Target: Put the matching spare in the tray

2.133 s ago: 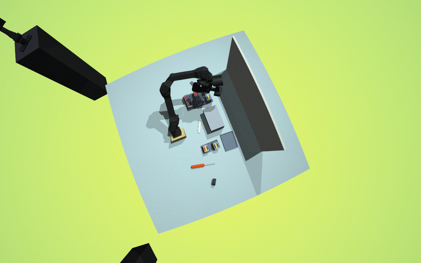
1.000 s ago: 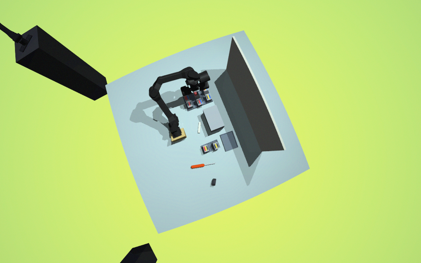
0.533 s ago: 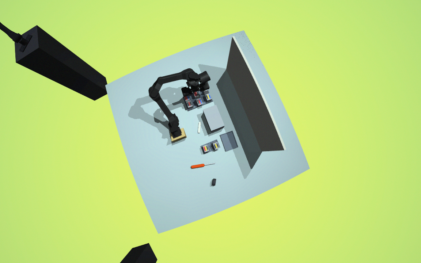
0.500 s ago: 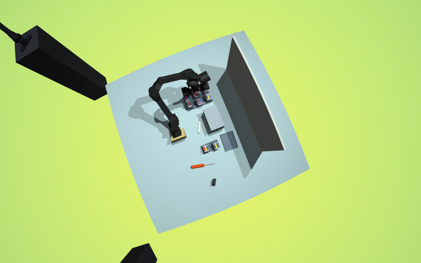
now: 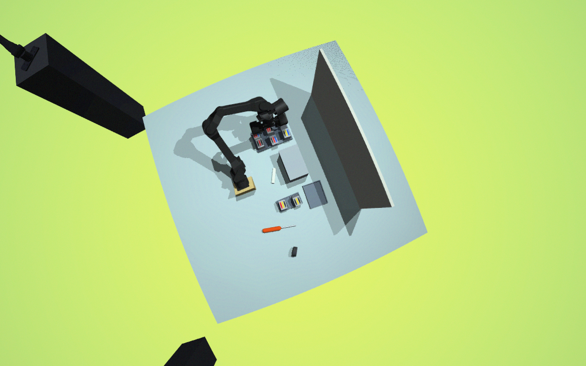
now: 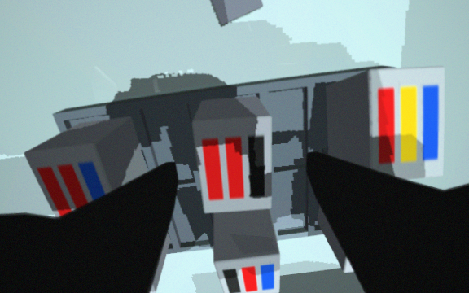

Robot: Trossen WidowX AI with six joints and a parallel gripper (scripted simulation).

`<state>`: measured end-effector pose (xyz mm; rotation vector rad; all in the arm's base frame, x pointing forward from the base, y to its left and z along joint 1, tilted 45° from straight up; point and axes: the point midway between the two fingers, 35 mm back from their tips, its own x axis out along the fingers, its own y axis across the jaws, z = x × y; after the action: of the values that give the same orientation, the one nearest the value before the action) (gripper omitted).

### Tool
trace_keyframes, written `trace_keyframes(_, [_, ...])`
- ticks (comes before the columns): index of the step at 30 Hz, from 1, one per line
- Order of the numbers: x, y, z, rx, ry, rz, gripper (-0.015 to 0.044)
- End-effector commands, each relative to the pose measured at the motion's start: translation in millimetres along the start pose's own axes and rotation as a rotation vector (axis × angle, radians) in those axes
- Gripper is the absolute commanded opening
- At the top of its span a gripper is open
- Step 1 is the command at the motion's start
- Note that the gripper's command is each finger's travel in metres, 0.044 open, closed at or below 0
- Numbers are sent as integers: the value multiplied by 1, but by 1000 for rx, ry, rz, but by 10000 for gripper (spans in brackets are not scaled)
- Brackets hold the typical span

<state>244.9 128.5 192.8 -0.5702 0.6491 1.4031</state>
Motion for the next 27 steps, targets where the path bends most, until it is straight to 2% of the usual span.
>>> trace_keyframes(1, [8,1,-1,1,2,-1,300])
trace_keyframes(24, [34,4,0,1,-6,-1,300])
trace_keyframes(27, [33,3,0,0,-8,1,221])
